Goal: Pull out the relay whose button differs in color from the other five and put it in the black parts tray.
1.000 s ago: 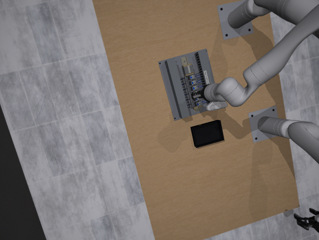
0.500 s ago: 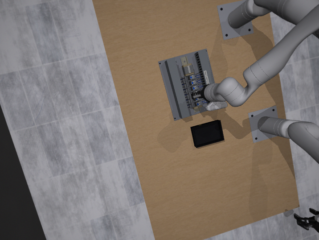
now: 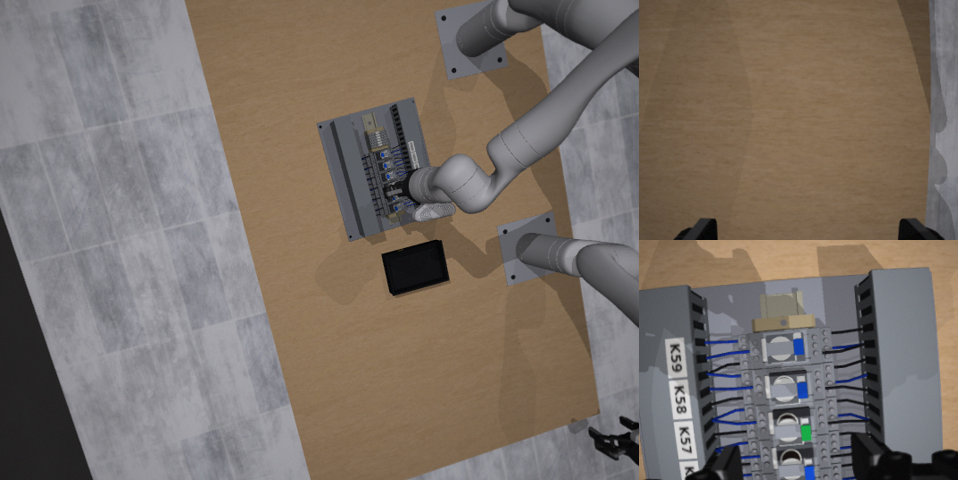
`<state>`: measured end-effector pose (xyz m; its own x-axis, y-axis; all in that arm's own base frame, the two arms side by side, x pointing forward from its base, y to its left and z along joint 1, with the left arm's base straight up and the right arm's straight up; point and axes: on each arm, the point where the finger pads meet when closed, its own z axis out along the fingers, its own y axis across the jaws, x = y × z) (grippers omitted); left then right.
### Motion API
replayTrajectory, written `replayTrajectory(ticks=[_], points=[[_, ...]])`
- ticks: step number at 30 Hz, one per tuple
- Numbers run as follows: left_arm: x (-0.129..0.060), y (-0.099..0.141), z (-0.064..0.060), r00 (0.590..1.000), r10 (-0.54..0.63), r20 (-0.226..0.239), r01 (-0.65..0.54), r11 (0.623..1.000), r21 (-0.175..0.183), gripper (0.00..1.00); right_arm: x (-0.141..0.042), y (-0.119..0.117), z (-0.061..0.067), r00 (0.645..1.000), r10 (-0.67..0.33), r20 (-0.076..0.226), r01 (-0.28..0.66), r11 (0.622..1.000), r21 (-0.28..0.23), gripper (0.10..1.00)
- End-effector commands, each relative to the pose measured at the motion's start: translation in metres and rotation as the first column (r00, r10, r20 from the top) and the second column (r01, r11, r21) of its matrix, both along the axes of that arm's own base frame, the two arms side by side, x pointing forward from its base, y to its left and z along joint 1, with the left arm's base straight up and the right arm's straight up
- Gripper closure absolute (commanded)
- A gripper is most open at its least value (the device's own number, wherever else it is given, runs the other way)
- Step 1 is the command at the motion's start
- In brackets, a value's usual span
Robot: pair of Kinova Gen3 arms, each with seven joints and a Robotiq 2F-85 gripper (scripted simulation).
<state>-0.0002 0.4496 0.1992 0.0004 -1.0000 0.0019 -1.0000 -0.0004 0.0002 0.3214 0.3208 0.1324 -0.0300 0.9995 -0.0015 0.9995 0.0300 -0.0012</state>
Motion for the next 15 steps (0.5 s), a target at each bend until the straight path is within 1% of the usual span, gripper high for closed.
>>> replayTrajectory(ticks=[1, 4, 6, 15], points=[[0.000, 0.000, 0.001, 1.000, 0.000, 0.000, 0.000, 1.000, 0.002, 0.001, 0.000, 0.000, -0.001, 1.000, 0.000, 0.001, 0.000, 1.000, 0.002, 0.448], [0.000, 0.000, 0.001, 1.000, 0.000, 0.000, 0.000, 1.000, 0.002, 0.001, 0.000, 0.000, -0.006, 1.000, 0.000, 0.001, 0.000, 1.000, 0.002, 0.448], [0.000, 0.000, 0.001, 1.000, 0.000, 0.000, 0.000, 1.000, 0.002, 0.001, 0.000, 0.000, -0.006, 1.000, 0.000, 0.001, 0.000, 1.000, 0.002, 0.448], [0.000, 0.000, 0.001, 1.000, 0.000, 0.000, 0.000, 1.000, 0.002, 0.001, 0.000, 0.000, -0.031, 1.000, 0.000, 0.001, 0.000, 1.000, 0.002, 0.448]])
